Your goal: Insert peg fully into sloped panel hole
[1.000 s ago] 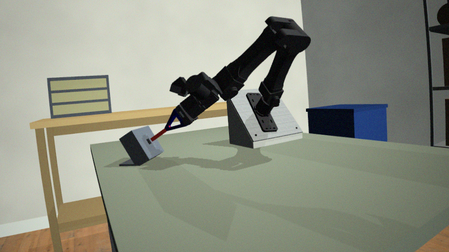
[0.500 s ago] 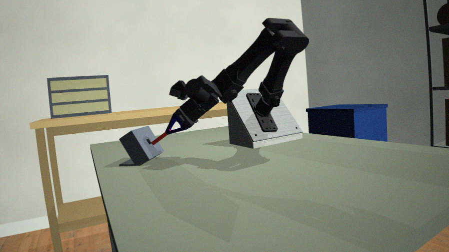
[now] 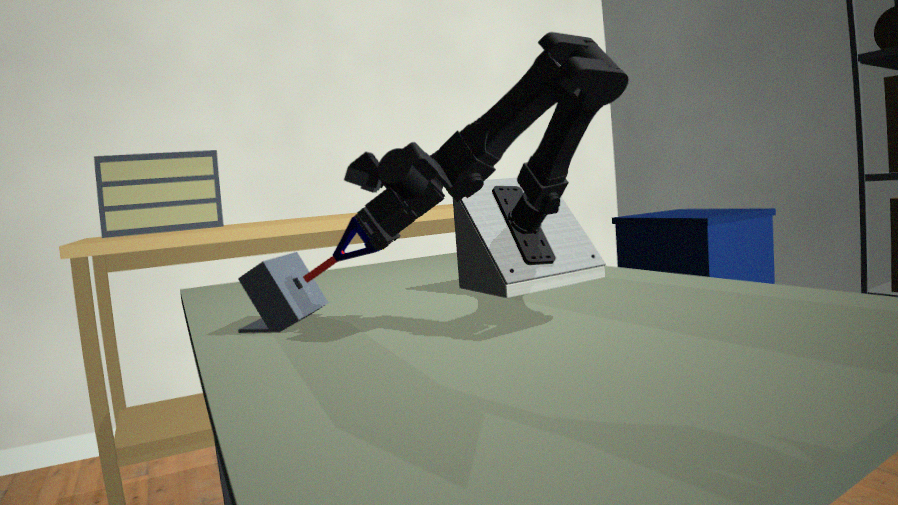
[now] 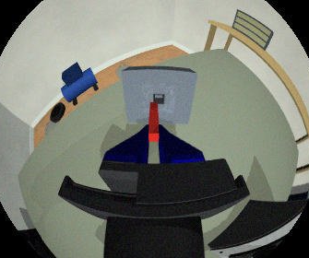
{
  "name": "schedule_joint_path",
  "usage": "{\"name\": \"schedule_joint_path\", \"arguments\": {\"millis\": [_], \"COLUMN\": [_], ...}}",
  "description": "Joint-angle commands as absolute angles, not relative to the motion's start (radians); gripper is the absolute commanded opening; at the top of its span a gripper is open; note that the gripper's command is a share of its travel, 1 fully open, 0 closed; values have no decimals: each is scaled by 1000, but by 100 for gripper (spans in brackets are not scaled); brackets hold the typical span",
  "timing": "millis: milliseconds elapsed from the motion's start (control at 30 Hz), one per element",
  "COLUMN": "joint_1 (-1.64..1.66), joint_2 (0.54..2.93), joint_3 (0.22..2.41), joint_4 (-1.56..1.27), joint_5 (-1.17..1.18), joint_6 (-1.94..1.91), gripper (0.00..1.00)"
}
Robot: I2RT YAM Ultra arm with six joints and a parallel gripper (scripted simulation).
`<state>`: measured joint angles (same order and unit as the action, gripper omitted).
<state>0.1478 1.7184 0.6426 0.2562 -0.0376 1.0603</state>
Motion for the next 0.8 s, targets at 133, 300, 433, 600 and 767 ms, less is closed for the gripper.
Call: {"name": "schedule_joint_path", "arguments": {"millis": [133, 300, 433, 600, 767], "joint_1": [110, 101, 102, 102, 102], "joint_2": [1664, 1651, 1645, 1668, 1697], "joint_3": [607, 607, 608, 615, 625], "joint_4": [232, 220, 212, 228, 247], "joint_5": [-19, -25, -24, -24, -24], "joint_6": [1051, 1044, 1045, 1045, 1045], "gripper": [0, 0, 0, 0, 0]}}
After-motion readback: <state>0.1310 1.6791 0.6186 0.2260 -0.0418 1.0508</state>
